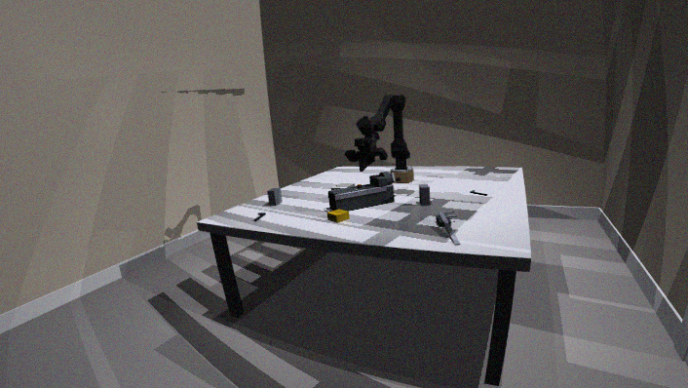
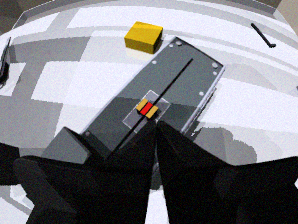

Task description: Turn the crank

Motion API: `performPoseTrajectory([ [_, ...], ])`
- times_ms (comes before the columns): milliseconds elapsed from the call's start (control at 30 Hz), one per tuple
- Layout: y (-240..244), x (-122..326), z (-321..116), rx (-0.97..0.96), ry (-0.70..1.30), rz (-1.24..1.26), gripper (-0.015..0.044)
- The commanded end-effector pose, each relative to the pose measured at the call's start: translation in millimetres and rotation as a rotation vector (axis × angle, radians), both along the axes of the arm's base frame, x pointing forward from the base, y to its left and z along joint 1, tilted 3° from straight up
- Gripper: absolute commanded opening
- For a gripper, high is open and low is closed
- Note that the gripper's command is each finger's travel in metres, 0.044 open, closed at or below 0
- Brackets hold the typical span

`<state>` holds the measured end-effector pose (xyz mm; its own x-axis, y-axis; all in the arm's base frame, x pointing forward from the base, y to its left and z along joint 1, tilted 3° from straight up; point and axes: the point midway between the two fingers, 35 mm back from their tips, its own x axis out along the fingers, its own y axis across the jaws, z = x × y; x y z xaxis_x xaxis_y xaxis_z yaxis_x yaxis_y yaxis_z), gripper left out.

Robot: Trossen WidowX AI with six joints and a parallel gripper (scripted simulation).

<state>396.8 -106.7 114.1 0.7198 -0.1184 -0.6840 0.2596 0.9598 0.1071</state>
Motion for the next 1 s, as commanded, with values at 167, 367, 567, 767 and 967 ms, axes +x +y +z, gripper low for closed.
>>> performPoseTrajectory([
  [167, 0.0, 0.0, 0.0, 0.0, 0.0, 0.0, 0.0],
  [367, 0.0, 0.0, 0.0, 0.0, 0.0, 0.0, 0.0026],
  [567, 0.0, 0.0, 0.0, 0.0, 0.0, 0.0, 0.0184],
  [767, 0.0, 0.0, 0.0, 0.0, 0.0, 0.0, 0.0341],
  [967, 0.0, 0.0, 0.0, 0.0, 0.0, 0.0, 0.0414],
])
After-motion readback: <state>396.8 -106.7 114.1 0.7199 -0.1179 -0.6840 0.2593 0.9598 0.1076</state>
